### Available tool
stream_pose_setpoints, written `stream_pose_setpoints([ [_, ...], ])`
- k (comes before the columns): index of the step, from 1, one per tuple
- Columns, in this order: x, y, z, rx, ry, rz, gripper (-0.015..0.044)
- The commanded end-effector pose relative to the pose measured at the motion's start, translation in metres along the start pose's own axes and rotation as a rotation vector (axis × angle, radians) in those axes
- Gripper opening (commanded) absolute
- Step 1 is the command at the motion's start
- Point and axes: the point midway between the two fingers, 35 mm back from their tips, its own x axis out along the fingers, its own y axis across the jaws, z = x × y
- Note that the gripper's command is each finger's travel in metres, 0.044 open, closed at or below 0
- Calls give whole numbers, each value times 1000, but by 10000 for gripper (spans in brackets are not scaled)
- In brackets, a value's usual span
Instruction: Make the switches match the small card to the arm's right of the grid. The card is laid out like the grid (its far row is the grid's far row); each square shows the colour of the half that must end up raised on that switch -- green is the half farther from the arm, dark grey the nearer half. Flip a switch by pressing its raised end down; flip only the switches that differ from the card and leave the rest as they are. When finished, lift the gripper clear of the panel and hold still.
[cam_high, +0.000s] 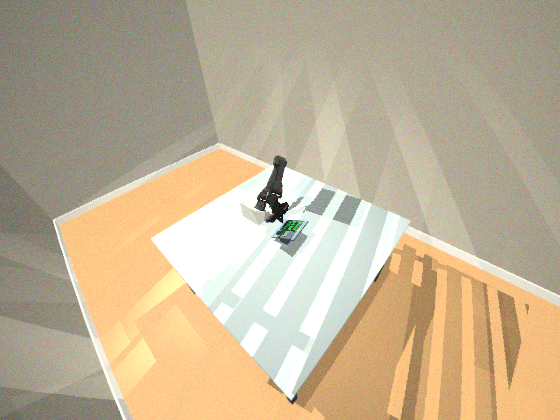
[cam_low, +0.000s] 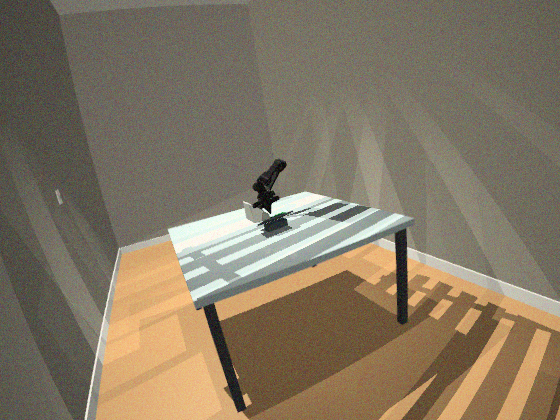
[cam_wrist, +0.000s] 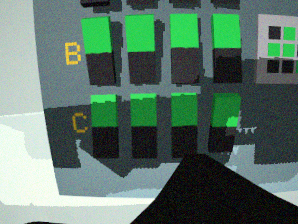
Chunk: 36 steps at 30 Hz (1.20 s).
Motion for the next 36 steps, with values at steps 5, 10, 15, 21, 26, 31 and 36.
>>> stream_pose_setpoints([
  [5, 10, 2, -2, 5, 2, 9, 0],
  [10, 17, 2, -2, 5, 2, 8, 0],
  [15, 22, 2, -2, 5, 1, 9, 0],
  [21, 22, 2, -2, 5, 1, 9, 0],
  [26, 22, 2, -2, 5, 1, 9, 0],
  [31, 22, 2, -2, 5, 1, 9, 0],
  [36, 23, 2, -2, 5, 1, 9, 0],
])
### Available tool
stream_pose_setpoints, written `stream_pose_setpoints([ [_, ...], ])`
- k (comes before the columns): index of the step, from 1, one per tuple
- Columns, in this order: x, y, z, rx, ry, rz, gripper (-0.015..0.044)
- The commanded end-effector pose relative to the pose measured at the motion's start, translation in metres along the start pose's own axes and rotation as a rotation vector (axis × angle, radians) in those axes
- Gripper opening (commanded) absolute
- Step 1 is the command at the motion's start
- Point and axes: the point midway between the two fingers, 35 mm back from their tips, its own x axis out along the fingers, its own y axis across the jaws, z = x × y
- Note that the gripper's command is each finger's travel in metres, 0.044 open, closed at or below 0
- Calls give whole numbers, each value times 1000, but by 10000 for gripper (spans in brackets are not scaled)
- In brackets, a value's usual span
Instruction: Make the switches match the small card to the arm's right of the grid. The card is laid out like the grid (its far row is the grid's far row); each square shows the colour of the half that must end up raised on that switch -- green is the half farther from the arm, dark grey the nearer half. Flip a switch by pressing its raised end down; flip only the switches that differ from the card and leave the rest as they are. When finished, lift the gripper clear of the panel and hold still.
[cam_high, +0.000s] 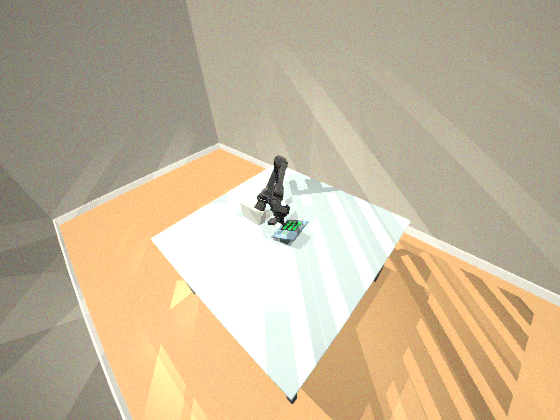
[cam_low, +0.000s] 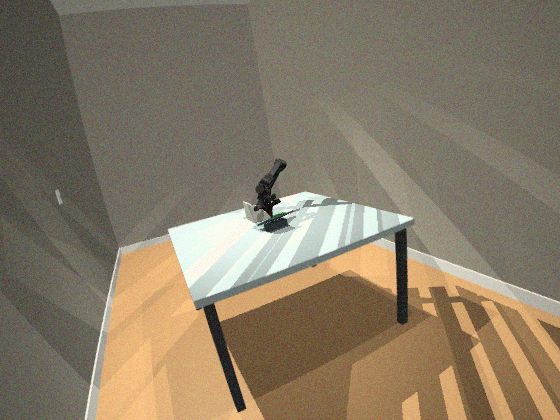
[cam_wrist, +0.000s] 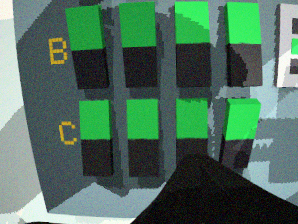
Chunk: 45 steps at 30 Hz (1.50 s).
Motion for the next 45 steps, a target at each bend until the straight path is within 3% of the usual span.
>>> stream_pose_setpoints([
  [1, 1, 1, 0, 3, -2, 4, 0],
  [38, 6, 1, 0, 3, -2, 4, 0],
  [45, -52, -2, 2, 4, 25, -2, 0],
])
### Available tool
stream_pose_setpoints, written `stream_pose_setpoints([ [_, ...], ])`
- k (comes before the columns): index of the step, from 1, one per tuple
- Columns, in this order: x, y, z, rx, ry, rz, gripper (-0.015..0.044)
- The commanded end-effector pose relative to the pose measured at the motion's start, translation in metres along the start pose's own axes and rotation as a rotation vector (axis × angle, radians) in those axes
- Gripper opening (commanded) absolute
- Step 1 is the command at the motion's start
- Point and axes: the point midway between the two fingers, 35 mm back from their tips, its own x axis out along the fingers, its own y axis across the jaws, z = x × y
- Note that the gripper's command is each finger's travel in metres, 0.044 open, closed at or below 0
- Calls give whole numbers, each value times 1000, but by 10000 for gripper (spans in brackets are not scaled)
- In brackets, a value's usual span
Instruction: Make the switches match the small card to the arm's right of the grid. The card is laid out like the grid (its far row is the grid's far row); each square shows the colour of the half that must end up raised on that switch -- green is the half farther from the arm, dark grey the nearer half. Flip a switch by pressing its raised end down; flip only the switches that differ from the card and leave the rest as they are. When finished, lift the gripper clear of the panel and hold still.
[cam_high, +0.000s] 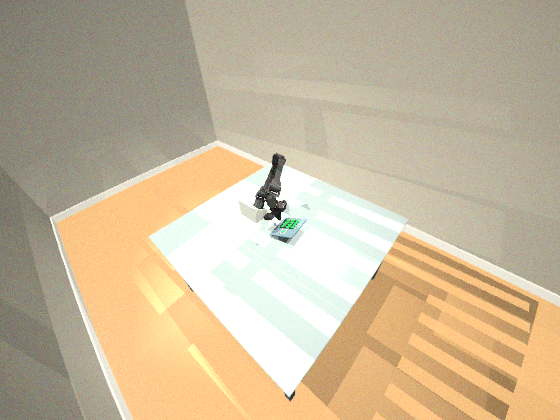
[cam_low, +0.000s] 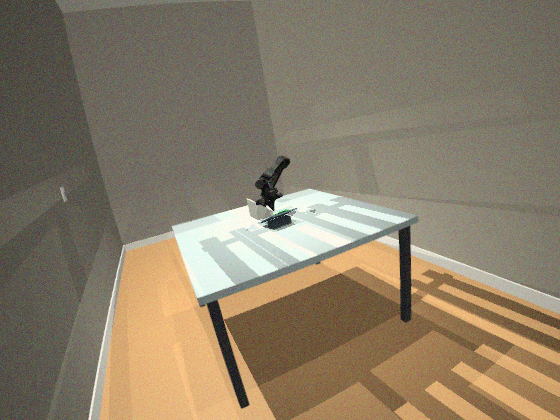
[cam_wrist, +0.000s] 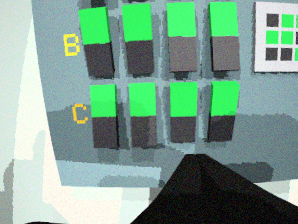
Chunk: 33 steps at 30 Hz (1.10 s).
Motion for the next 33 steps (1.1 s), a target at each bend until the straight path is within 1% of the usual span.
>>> stream_pose_setpoints([
  [1, -33, 2, 3, -10, -1, -4, 0],
  [5, -35, 1, 4, -10, 0, -3, 0],
  [9, -35, -18, 20, -11, -1, -4, 0],
  [11, -35, -19, 21, -11, -1, -4, 0],
  [13, -27, -20, 22, -12, 5, -4, 0],
  [16, -1, -19, 23, -12, 22, -3, 0],
  [33, 20, -19, 23, -13, 22, -2, 0],
])
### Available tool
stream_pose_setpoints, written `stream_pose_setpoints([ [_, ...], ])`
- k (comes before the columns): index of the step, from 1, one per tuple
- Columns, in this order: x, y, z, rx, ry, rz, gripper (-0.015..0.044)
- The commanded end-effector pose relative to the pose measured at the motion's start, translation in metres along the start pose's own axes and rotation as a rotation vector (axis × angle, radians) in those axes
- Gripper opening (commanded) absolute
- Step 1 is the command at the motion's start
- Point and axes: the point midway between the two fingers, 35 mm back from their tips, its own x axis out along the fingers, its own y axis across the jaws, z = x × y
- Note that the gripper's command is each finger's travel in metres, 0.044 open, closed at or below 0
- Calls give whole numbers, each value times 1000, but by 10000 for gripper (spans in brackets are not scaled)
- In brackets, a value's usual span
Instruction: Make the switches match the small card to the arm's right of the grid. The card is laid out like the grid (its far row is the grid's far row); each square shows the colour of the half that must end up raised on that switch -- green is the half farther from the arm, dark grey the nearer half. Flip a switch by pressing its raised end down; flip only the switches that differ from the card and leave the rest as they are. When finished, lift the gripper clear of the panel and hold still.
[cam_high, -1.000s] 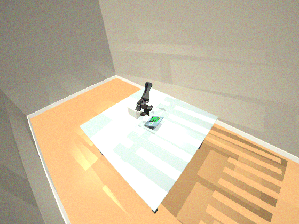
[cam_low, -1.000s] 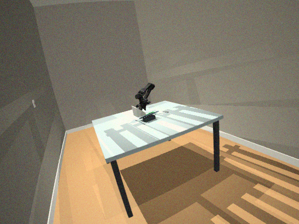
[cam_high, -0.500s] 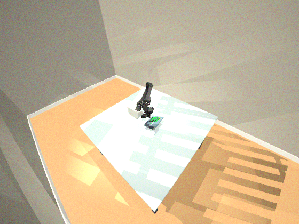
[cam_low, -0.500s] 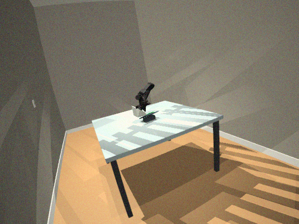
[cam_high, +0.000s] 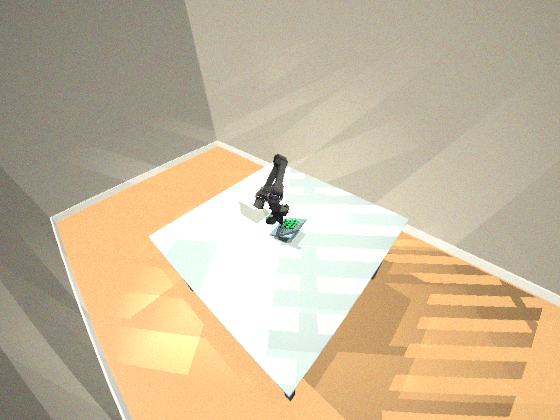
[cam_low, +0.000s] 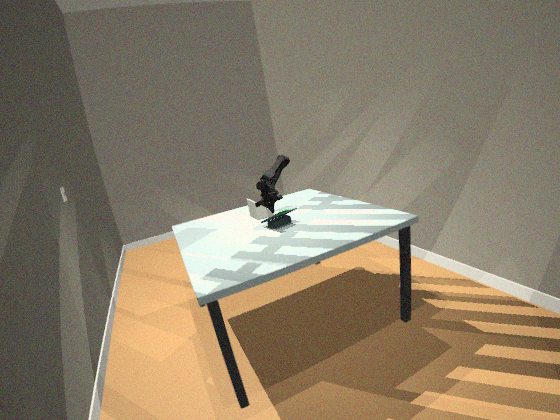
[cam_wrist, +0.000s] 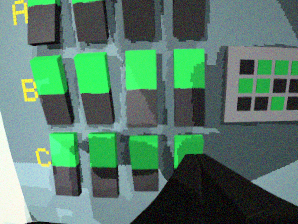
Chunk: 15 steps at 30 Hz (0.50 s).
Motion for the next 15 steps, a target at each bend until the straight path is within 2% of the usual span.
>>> stream_pose_setpoints([
  [1, 7, 1, -1, 6, 2, 7, 0],
  [15, 9, 1, -1, 6, 2, 8, 0],
])
